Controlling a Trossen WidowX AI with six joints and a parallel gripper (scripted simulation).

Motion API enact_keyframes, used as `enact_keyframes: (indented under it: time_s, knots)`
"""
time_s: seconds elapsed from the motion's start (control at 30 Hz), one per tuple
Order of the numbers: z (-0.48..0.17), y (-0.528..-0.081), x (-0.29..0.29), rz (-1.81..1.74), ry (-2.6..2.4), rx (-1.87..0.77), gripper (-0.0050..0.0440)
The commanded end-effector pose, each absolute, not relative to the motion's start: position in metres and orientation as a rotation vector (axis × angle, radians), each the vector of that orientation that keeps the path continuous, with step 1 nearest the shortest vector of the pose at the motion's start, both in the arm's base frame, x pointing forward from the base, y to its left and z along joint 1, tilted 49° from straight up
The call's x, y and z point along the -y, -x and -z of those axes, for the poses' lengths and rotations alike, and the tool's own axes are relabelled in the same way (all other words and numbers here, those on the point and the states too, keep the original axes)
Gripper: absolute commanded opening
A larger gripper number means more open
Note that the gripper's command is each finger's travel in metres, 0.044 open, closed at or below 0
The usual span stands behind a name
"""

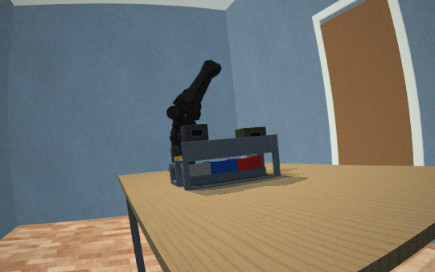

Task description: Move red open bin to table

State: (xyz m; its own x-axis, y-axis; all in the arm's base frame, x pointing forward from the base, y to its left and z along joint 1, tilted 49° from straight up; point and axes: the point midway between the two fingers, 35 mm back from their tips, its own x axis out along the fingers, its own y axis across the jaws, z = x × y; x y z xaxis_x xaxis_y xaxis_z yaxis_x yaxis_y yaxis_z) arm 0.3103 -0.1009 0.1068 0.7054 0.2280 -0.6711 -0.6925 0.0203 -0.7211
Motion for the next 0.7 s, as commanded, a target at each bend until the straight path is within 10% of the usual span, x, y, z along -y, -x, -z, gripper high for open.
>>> enact_keyframes:
  time_s: [0.0, 0.67]
  knots:
    - [-0.1224, -0.3107, 0.1082, -0.699, 1.404, -0.415, 0.0000]
    - [-0.1224, -0.3108, 0.1082, -0.699, 1.404, -0.415, 0.0000]
